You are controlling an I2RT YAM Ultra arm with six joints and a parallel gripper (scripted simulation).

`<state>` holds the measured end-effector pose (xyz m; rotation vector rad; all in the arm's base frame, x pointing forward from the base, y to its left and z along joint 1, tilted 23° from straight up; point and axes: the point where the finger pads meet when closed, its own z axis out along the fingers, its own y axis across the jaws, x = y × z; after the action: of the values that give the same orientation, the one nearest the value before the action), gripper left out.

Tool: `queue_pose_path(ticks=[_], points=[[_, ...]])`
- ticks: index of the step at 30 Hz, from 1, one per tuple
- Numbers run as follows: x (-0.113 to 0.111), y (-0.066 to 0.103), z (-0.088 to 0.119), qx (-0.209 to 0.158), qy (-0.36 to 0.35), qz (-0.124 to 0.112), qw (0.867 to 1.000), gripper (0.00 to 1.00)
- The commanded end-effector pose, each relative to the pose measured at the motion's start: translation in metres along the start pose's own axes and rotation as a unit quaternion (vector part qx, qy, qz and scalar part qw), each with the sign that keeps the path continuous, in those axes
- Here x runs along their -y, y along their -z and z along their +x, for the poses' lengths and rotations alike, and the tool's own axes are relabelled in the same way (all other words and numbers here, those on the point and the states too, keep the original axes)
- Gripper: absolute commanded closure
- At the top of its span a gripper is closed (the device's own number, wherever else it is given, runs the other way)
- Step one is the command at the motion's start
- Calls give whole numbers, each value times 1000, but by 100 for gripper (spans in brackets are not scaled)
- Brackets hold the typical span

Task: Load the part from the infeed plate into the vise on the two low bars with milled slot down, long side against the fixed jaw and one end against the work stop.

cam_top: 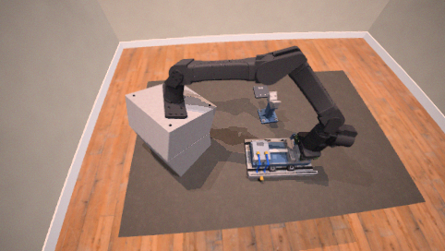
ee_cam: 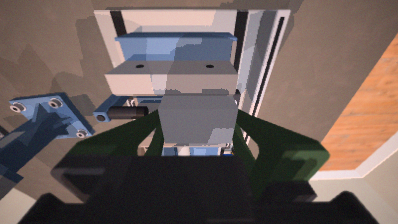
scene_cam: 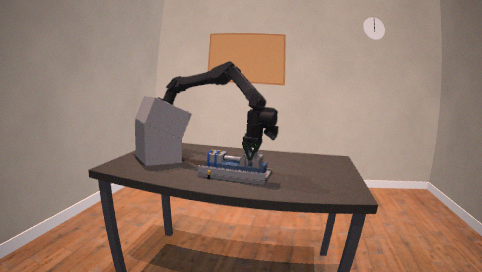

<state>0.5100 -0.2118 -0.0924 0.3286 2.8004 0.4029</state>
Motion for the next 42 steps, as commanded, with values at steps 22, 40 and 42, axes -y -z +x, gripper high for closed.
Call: queue_pose_path(ticks=[22, 40, 42], points=[[3, 11, -11, 13, 2, 7, 1000, 100], [4, 11, -14, 19, 3, 8, 1000, 100], [4, 9, -13, 17, 2, 8, 1000, 100]])
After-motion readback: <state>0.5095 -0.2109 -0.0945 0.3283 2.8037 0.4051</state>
